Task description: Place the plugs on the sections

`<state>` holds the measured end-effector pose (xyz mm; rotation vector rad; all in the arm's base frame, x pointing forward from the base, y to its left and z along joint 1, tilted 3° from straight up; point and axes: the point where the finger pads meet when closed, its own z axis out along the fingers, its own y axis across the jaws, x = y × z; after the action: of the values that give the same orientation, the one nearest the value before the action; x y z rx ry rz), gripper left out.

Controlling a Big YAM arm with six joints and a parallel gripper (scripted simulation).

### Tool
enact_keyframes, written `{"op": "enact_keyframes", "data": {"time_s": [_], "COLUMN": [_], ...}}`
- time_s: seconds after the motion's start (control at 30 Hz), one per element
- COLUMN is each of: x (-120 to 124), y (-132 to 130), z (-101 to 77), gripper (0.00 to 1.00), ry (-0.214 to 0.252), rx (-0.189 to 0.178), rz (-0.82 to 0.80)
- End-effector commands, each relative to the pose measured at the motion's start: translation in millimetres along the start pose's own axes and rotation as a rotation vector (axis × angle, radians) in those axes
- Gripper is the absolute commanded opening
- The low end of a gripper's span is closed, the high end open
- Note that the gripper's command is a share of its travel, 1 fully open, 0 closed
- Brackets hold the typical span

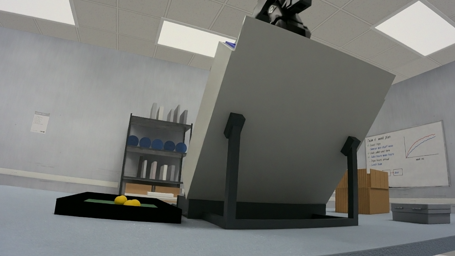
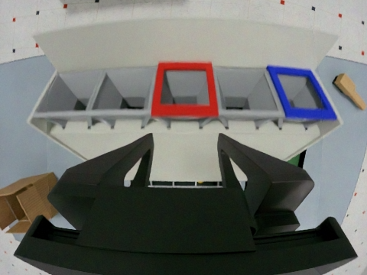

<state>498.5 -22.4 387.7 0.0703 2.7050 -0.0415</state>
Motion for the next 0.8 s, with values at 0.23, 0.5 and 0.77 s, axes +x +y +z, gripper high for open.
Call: {"op": "enact_keyframes", "data": {"time_s": [0.23, 0.5, 0.77], "x": [88.9, 92.9, 97.5], "y": [0.7, 0.9, 1.1], "z": [-55.2, -57.2, -59.5], "gripper": [0.59, 0.59, 0.59], "ry": [-0.06, -0.061, -0.063], "rx": [-0.001, -0.001, -0.001], "rz": [0.0, 0.0, 0.0]}}
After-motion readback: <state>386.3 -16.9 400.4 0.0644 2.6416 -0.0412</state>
